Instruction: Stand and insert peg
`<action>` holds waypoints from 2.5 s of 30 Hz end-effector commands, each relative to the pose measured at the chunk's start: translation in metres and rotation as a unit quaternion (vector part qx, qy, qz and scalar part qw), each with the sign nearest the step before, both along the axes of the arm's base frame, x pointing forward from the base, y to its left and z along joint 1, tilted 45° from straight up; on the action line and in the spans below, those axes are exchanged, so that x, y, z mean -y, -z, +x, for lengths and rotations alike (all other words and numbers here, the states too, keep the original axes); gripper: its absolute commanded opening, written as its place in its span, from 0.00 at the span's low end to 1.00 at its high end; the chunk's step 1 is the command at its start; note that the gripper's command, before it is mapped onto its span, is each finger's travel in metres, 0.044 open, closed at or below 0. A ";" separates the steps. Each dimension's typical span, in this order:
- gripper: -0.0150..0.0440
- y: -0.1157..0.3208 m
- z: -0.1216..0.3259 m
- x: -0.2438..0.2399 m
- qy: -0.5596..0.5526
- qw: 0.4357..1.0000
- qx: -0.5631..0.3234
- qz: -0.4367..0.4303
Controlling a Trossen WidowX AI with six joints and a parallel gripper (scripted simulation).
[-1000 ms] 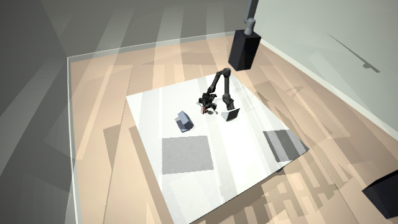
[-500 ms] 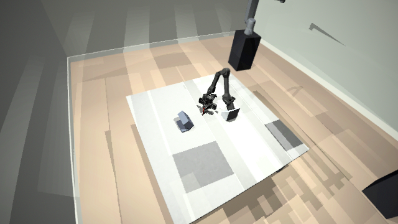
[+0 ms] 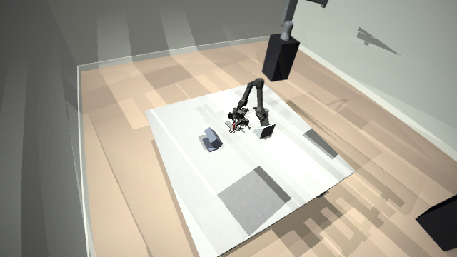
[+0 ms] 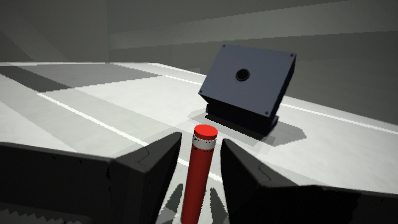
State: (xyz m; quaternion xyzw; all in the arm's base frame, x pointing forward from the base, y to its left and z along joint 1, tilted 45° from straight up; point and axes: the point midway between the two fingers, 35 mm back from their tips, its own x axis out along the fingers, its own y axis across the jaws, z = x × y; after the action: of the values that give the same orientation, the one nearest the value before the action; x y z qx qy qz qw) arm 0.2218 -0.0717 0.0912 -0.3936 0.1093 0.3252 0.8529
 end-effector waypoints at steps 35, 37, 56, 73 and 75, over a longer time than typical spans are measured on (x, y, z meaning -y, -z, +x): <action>1.00 -0.016 0.005 -0.015 -0.009 1.000 -0.015 -0.009; 1.00 -0.030 0.008 -0.029 -0.012 1.000 -0.023 -0.015; 1.00 -0.114 -0.018 -0.112 0.003 1.000 -0.002 0.004; 1.00 -0.078 -0.007 -0.100 0.105 0.976 -0.192 0.000; 1.00 -0.072 -0.006 -0.099 0.121 0.968 -0.220 -0.007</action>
State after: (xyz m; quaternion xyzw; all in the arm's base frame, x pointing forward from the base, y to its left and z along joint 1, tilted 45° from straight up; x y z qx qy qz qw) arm 0.2137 0.0297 0.1688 -0.3138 0.2979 0.3082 0.8472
